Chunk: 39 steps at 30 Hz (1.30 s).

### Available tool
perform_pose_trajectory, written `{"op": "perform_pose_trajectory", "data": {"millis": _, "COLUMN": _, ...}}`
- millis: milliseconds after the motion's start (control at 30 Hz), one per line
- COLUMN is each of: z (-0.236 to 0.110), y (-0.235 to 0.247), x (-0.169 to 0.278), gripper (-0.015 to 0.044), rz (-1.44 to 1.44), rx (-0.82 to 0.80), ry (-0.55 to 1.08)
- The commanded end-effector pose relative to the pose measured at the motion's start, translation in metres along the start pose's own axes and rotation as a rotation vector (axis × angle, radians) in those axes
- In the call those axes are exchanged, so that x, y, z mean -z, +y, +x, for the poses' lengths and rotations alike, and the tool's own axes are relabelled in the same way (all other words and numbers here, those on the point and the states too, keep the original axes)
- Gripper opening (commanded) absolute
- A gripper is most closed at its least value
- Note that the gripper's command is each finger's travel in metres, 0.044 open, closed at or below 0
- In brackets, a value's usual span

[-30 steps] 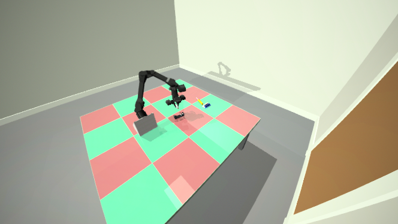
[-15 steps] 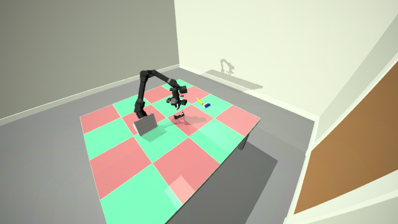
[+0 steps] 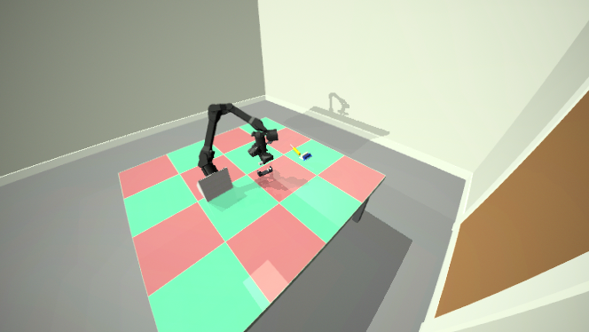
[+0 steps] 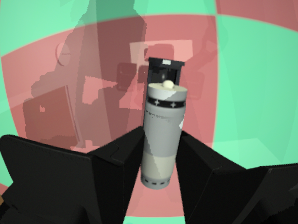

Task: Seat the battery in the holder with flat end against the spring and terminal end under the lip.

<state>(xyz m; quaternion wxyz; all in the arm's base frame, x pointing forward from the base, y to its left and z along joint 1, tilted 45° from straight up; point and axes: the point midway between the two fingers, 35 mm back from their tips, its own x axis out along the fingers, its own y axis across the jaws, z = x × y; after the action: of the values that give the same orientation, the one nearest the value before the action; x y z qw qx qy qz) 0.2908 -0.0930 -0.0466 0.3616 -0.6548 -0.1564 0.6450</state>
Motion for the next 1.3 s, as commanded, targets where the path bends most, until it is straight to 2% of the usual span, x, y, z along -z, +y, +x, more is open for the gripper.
{"op": "perform_pose_trajectory", "data": {"millis": 0, "z": 0.001, "y": 0.001, "x": -0.001, "gripper": 0.0069, "rz": 0.031, "rx": -0.001, "ry": -0.006}}
{"op": "perform_pose_trajectory", "data": {"millis": 500, "z": 0.040, "y": -0.001, "x": -0.007, "gripper": 0.0069, "rz": 0.009, "rx": 0.004, "ry": -0.257}}
{"op": "perform_pose_trajectory", "data": {"millis": 1267, "z": 0.049, "y": -0.001, "x": -0.002, "gripper": 0.0069, "rz": 0.001, "rx": 0.006, "ry": -0.374}}
